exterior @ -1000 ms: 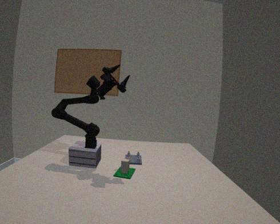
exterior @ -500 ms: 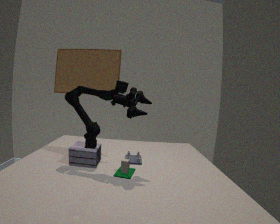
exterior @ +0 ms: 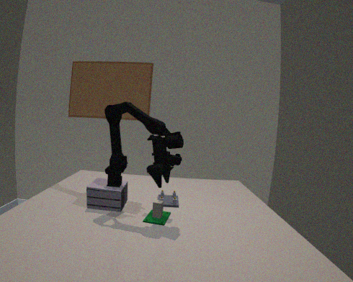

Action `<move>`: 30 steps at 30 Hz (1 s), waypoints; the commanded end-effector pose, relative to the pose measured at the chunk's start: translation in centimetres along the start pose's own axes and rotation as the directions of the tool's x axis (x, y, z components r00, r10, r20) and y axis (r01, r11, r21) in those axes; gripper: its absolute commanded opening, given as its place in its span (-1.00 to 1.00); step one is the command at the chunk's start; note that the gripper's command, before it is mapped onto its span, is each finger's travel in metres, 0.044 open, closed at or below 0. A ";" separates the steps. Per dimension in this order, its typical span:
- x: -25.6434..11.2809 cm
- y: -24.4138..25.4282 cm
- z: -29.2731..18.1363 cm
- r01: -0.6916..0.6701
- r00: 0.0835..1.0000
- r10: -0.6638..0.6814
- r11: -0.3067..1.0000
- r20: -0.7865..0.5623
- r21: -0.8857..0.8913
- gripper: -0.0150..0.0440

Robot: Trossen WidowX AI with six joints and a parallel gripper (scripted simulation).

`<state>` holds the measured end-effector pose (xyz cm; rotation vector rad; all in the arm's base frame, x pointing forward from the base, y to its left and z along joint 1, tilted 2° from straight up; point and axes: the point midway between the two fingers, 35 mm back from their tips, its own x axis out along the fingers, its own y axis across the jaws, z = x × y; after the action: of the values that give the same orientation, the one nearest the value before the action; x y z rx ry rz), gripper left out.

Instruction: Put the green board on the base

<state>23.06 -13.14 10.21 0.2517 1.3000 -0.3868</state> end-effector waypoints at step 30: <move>7.2 -0.2 -2.8 -0.043 0.981 0.022 0.994 -0.194 -0.104 1.00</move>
<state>22.11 -13.37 3.12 0.2219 1.4957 -0.2769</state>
